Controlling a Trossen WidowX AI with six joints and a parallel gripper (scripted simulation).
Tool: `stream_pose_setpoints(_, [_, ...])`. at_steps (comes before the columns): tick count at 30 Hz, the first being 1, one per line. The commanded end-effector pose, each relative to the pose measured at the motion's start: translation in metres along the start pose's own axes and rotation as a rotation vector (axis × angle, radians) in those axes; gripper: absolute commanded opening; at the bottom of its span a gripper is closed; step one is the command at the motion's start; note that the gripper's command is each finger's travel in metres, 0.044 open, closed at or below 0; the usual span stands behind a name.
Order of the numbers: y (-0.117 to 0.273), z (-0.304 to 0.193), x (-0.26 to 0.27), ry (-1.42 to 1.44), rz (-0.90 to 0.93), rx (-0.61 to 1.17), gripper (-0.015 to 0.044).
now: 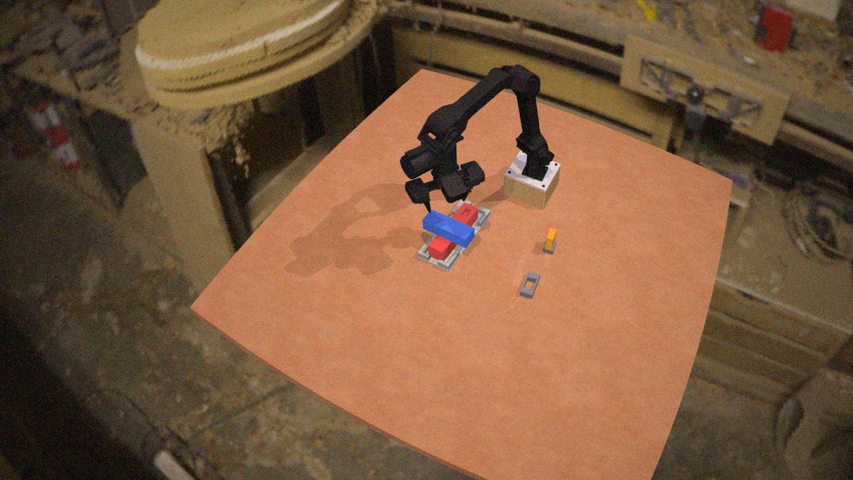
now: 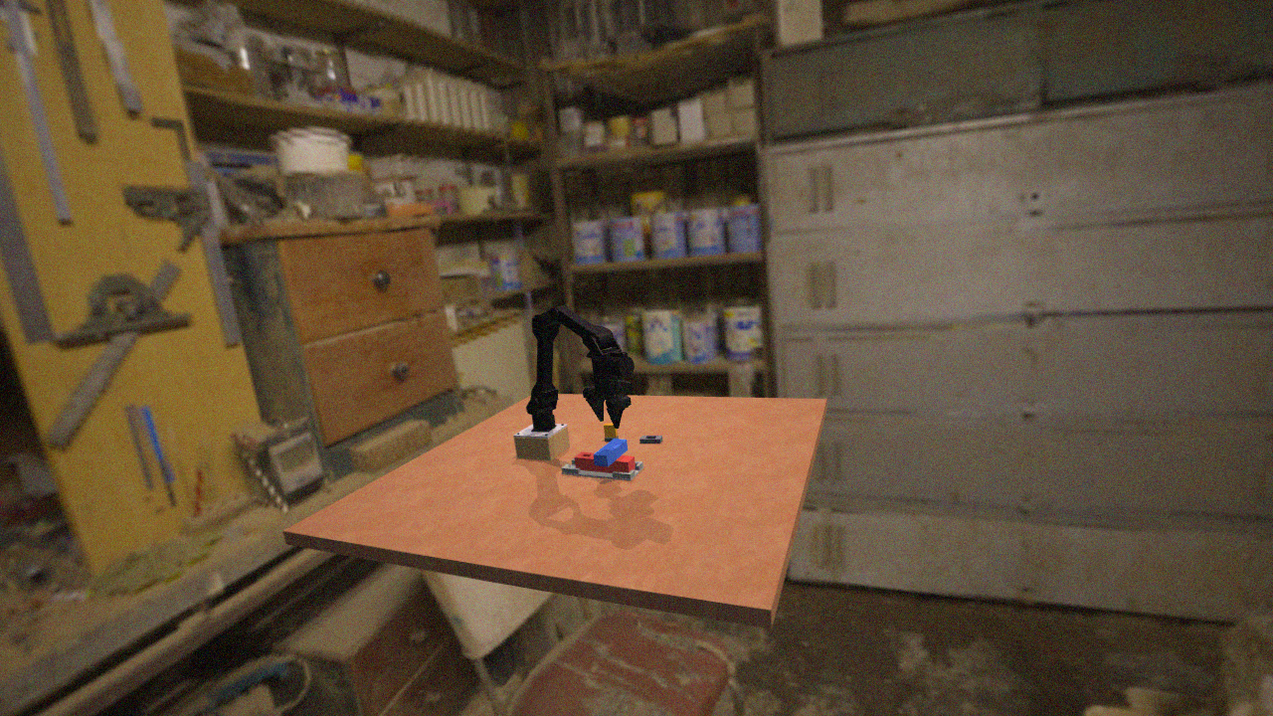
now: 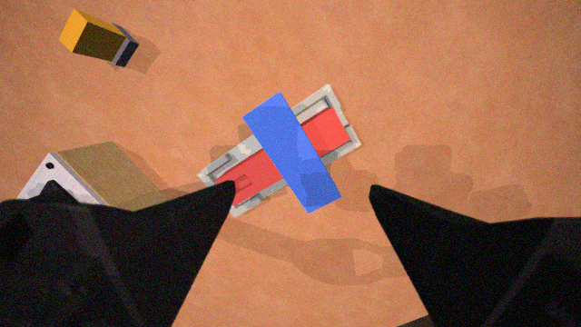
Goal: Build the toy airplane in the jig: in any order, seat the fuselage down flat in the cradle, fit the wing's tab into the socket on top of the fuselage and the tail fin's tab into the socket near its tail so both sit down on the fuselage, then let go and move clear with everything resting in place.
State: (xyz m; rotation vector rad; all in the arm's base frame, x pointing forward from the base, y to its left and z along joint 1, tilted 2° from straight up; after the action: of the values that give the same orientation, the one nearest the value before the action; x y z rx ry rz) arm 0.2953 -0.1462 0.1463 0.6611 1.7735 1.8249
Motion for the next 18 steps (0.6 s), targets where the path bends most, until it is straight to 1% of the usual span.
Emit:
stream_pose_setpoints(1, [0.0018, -0.0002, -0.0003, -0.458, -0.002, 0.004, 0.0440])
stream_pose_setpoints(3, [0.0021, -0.0001, -0.0004, -0.657, -0.003, 0.004, 0.0440])
stream_pose_setpoints(5, [0.0022, 0.0000, -0.0005, -0.788, -0.003, 0.004, 0.0440])
stream_pose_setpoints(16, [0.0022, 0.0000, -0.0005, -0.805, -0.003, 0.004, 0.0440])
stream_pose_setpoints(18, [0.0027, 0.0093, 0.0058, -0.805, -0.003, 0.003, 0.0440])
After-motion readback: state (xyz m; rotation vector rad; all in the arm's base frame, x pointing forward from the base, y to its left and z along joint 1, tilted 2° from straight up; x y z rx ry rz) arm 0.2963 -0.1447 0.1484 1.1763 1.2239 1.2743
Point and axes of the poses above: the point midway between the two fingers, 35 mm back from their tips, its own y axis back along the fingers, its own x axis across the jaws, z = x × y, the point moved 4 cm from there along y, back along the fingers, and after that the axes turned 1 degree about -y, right-handed, at the moved point
